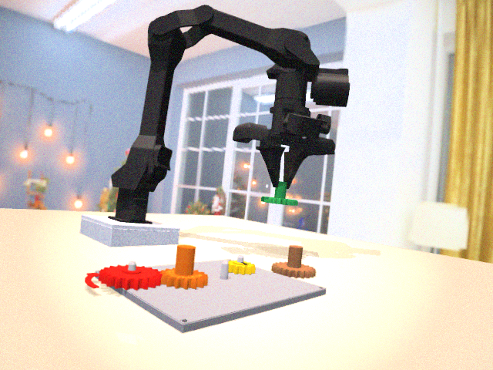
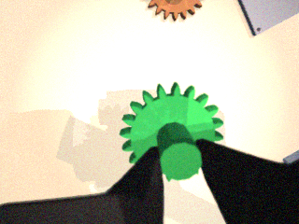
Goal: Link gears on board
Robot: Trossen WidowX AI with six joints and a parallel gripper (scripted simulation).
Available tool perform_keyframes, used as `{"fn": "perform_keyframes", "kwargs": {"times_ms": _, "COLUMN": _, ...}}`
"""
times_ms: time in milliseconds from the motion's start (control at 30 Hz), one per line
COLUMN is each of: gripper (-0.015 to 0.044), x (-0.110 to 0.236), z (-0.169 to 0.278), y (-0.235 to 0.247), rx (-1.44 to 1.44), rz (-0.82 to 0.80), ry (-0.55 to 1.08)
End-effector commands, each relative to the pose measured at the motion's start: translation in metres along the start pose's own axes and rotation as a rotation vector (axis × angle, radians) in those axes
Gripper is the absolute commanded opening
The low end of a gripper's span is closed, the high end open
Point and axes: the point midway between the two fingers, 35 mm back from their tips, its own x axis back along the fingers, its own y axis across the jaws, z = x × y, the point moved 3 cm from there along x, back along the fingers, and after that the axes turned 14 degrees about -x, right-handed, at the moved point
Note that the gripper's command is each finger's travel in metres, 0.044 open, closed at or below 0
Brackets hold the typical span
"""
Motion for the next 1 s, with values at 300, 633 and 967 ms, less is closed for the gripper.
{"fn": "perform_keyframes", "kwargs": {"times_ms": 300, "gripper": 0.0, "x": 0.032, "z": 0.003, "y": -0.003, "rx": -0.002, "rz": -0.005, "ry": 0.0}}
{"fn": "perform_keyframes", "kwargs": {"times_ms": 633, "gripper": 0.0, "x": 0.046, "z": 0.003, "y": -0.006, "rx": -0.002, "rz": -0.004, "ry": 0.0}}
{"fn": "perform_keyframes", "kwargs": {"times_ms": 967, "gripper": 0.0, "x": 0.038, "z": -0.018, "y": -0.008, "rx": -0.002, "rz": -0.003, "ry": -0.003}}
